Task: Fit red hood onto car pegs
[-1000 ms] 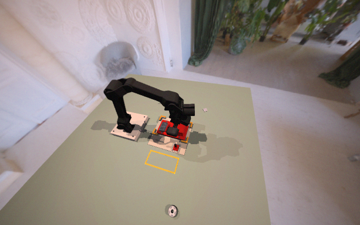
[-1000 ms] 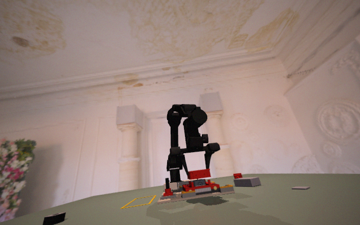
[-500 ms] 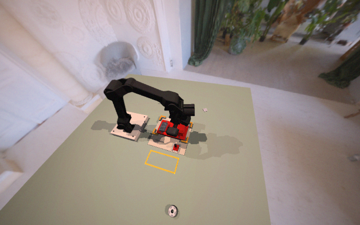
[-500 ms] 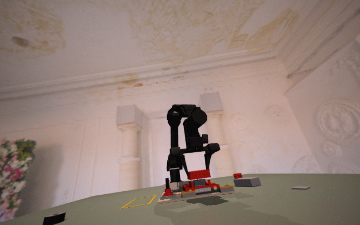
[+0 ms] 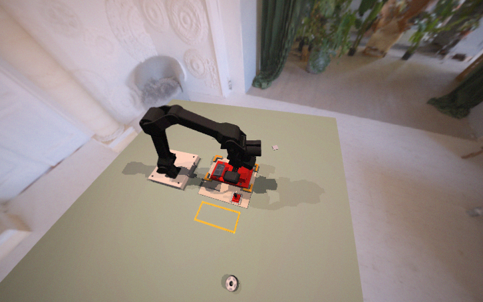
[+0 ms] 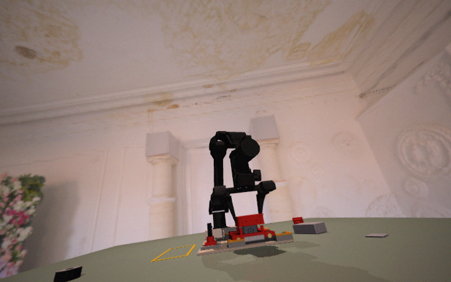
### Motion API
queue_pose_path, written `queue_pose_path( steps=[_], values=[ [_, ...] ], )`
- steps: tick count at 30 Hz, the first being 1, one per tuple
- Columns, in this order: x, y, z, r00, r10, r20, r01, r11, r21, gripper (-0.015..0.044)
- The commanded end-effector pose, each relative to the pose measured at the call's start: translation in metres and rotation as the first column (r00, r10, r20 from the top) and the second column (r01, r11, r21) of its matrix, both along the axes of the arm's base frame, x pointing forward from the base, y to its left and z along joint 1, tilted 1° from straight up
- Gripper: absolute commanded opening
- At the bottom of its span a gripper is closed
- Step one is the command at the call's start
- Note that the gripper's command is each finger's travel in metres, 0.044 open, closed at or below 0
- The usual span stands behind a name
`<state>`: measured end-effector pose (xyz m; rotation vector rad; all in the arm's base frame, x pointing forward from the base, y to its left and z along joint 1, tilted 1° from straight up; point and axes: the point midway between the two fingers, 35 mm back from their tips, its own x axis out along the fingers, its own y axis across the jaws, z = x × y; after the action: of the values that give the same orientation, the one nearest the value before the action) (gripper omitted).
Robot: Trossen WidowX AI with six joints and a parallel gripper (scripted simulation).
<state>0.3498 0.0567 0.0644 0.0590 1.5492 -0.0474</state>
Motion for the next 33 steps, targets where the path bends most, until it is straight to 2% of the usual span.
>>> queue_pose_path(
  steps=[1,33],
  values=[
    [0.000,0.000,-0.002,1.000,-0.003,-0.001,0.003,1.000,-0.003,0.0000],
    [0.000,0.000,-0.015,1.000,-0.003,-0.001,0.003,1.000,-0.003,0.0000]
  ],
)
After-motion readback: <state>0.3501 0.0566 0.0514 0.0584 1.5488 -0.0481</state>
